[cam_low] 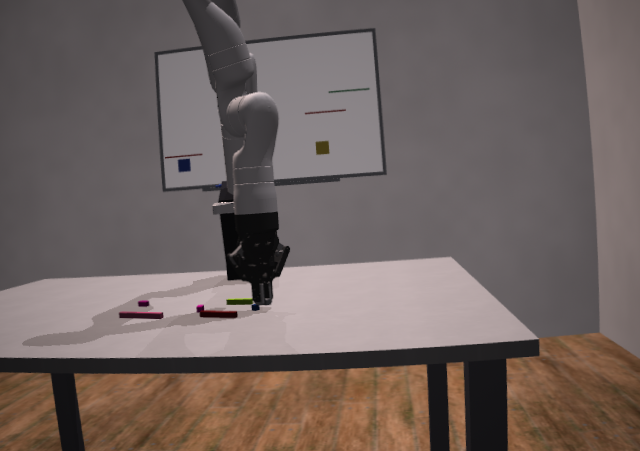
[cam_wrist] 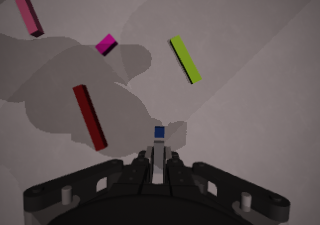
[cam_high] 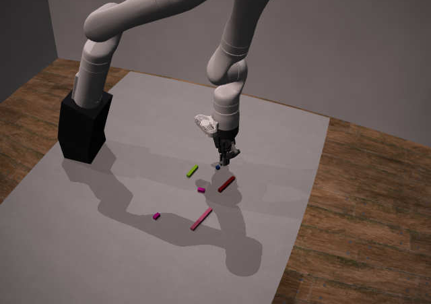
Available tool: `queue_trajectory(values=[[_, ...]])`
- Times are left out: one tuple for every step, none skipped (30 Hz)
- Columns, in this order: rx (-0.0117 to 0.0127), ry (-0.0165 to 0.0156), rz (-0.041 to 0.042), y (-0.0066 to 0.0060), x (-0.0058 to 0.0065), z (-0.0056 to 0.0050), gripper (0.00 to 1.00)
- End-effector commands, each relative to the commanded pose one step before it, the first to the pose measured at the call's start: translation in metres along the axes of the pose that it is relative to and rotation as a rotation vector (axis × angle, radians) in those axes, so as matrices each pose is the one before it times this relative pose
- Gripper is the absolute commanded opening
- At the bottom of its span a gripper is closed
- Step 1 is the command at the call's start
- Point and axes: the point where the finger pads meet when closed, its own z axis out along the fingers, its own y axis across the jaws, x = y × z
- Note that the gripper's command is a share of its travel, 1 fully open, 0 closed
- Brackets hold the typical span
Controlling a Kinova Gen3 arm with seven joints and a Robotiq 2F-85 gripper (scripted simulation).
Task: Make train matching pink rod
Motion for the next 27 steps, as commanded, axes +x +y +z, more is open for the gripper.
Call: queue_trajectory(values=[[0.00079,-0.00096,-0.00011,-0.00031,-0.00042,-0.00045,0.05],[0.0,0.0,0.0,0.0,0.0,0.0,0.05],[0.0,0.0,0.0,0.0,0.0,0.0,0.05],[0.0,0.0,0.0,0.0,0.0,0.0,0.05],[0.0,0.0,0.0,0.0,0.0,0.0,0.05],[0.0,0.0,0.0,0.0,0.0,0.00001,0.05],[0.0,0.0,0.0,0.0,0.0,0.00005,0.05],[0.0,0.0,0.0,0.0,0.0,0.00013,0.05],[0.0,0.0,0.0,0.0,0.0,0.00023,0.05],[0.0,0.0,0.0,0.0,0.0,0.00034,0.05],[0.0,0.0,0.0,0.0,0.0,0.00046,0.05],[0.0,0.0,0.00001,0.0,0.0,0.00057,0.05],[0.0,0.0,0.0,0.0,0.0,0.0,0.05],[0.0,0.0,0.0,0.0,0.0,0.0,0.05],[0.0,0.0,0.00001,0.0,0.0,0.00068,0.05],[0.0,-0.00001,0.00001,0.0,0.0,0.00077,0.05],[0.0,-0.00001,0.00001,0.0,0.0,0.00084,0.05],[0.0,0.00001,-0.00001,0.0,0.0,0.0009,0.05],[0.0,0.0,0.0,0.0,0.0,0.00092,0.05],[0.0,0.0,0.0,0.0,0.0,0.00092,0.05],[0.0,-0.00001,0.00001,0.0,0.0,0.0009,0.05],[0.0,0.0,0.0,0.0,0.0,0.00085,0.05],[0.0,0.0,0.0,0.0,0.0,0.00078,0.05],[0.0,0.0,0.0,0.0,0.0,0.00069,0.05],[0.0,0.0,0.0,0.0,0.0,0.00058,0.05],[0.0,0.0,0.0,0.0,0.0,0.00047,0.05],[0.0,0.0,0.0,0.0,0.0,0.00035,0.05]])
